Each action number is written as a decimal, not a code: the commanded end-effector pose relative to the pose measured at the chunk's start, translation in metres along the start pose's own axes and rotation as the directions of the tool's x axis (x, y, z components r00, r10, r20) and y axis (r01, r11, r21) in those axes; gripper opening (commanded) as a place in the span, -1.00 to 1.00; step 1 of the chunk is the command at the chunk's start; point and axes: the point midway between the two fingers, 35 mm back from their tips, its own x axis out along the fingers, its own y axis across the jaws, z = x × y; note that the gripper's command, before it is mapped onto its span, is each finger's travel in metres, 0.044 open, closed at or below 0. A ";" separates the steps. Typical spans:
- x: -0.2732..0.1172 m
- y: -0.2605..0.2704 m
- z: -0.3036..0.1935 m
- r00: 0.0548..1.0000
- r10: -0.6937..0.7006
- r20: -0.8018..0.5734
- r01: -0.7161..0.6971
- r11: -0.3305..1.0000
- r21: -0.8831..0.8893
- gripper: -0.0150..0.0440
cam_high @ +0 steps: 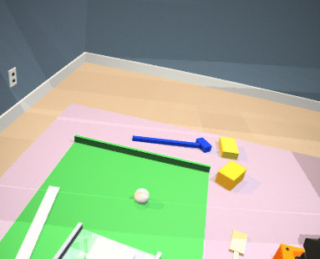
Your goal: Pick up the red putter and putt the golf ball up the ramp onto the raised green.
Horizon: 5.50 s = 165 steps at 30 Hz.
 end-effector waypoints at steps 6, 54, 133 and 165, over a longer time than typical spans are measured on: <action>-0.063 -0.080 -0.113 0.901 -0.197 -0.386 0.141 0.976 -0.169 1.00; -0.660 -0.049 -0.217 -0.418 0.220 -0.881 0.473 0.881 -0.004 1.00; -0.652 -0.058 -0.207 -0.416 0.214 -0.884 0.468 0.884 -0.006 -0.49; -0.743 -0.039 -0.098 -0.542 0.195 -0.818 0.761 0.527 -0.379 -0.49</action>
